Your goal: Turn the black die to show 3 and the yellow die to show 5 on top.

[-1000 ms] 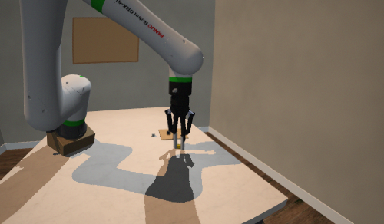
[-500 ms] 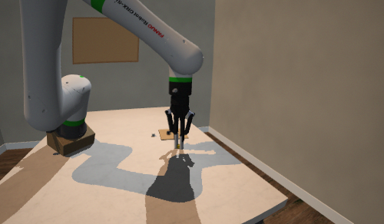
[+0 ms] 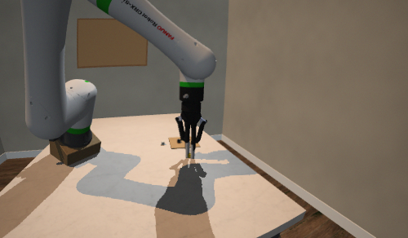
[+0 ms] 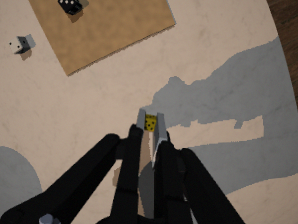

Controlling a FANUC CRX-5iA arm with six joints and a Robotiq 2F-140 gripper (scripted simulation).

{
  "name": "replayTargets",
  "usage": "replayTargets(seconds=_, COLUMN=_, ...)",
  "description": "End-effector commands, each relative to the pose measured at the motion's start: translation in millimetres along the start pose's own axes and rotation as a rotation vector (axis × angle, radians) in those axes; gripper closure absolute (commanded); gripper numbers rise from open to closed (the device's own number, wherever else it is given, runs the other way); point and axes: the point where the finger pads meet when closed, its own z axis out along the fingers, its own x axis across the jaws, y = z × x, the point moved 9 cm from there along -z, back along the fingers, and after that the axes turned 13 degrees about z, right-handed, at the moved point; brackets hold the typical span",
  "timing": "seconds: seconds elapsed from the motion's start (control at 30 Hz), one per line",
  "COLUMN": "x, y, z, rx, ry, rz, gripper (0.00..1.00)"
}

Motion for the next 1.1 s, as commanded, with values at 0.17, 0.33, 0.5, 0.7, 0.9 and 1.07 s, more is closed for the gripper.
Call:
replayTargets(seconds=0.17, x=0.1, y=-0.1, z=-0.1, rx=0.000, ry=0.000, rz=0.000, gripper=0.93)
replayTargets(seconds=0.33, x=0.1, y=-0.1, z=-0.1, rx=0.000, ry=0.000, rz=0.000, gripper=0.93)
replayTargets(seconds=0.5, x=0.1, y=-0.1, z=-0.1, rx=0.000, ry=0.000, rz=0.000, gripper=0.93)
replayTargets(seconds=0.7, x=0.1, y=-0.1, z=-6.5, rx=0.000, ry=0.000, rz=0.000, gripper=0.93)
replayTargets(seconds=0.9, x=0.1, y=-0.1, z=-42.4, rx=0.000, ry=0.000, rz=0.000, gripper=0.93)
replayTargets(seconds=1.07, x=0.0, y=-0.1, z=-65.4, rx=0.000, ry=0.000, rz=0.000, gripper=0.93)
